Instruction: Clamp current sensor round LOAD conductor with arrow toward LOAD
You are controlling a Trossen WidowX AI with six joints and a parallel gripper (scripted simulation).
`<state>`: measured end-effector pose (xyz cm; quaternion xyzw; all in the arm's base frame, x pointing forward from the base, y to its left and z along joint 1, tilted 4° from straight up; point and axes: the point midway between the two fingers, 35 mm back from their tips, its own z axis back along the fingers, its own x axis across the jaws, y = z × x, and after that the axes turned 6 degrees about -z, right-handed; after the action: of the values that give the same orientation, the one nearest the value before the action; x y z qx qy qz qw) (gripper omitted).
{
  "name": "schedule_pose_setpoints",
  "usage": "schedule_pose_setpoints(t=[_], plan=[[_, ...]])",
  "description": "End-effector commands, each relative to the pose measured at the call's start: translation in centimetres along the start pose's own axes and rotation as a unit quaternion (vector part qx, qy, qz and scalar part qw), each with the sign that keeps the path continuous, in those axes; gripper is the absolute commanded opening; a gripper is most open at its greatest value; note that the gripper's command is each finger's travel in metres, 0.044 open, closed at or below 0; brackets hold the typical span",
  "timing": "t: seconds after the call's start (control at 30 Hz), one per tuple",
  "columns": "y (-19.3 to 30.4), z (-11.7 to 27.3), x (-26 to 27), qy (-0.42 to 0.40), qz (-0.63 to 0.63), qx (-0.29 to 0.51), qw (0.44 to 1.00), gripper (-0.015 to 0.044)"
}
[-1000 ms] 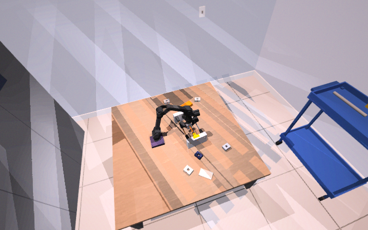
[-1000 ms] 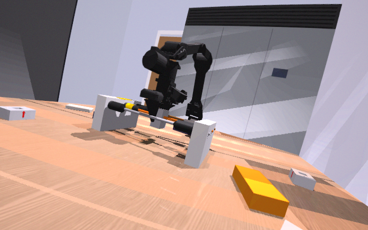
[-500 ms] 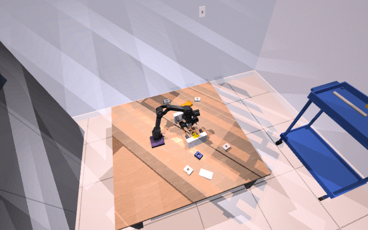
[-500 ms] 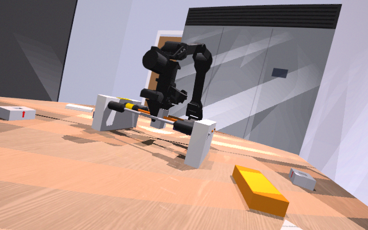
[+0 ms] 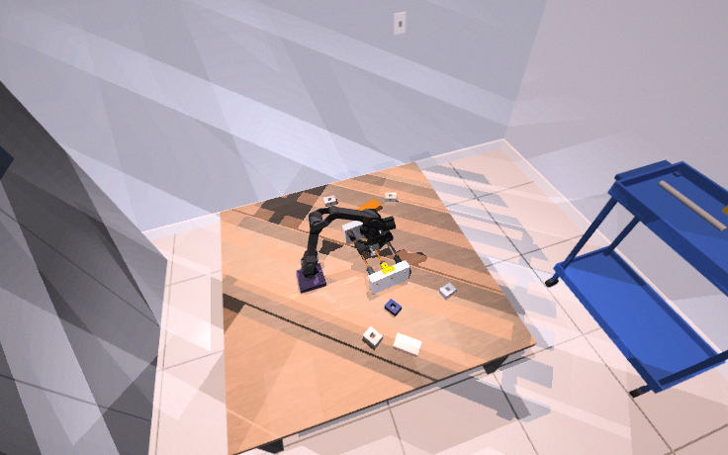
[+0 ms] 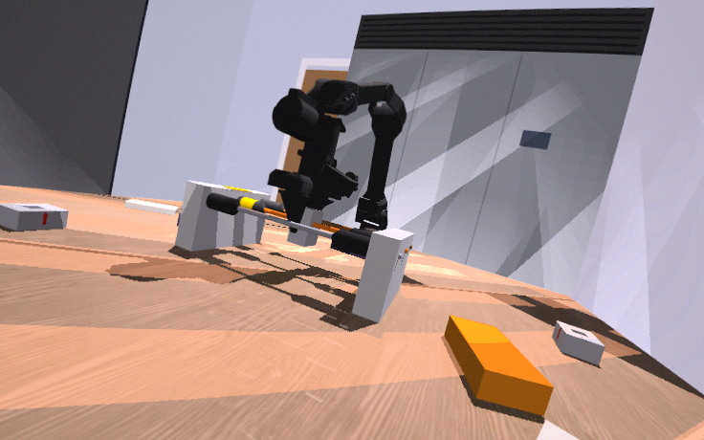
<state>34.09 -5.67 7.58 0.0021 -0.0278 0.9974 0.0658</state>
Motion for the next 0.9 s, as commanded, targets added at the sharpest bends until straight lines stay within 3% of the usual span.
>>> schedule_pose_setpoints(t=[0.0, 0.87], plan=[[0.00, 0.37, 0.02, 0.001, 0.000, -0.001, 1.000, 0.0000], [0.00, -0.33, -0.09, 0.000, 0.000, 0.000, 1.000, 0.0000]])
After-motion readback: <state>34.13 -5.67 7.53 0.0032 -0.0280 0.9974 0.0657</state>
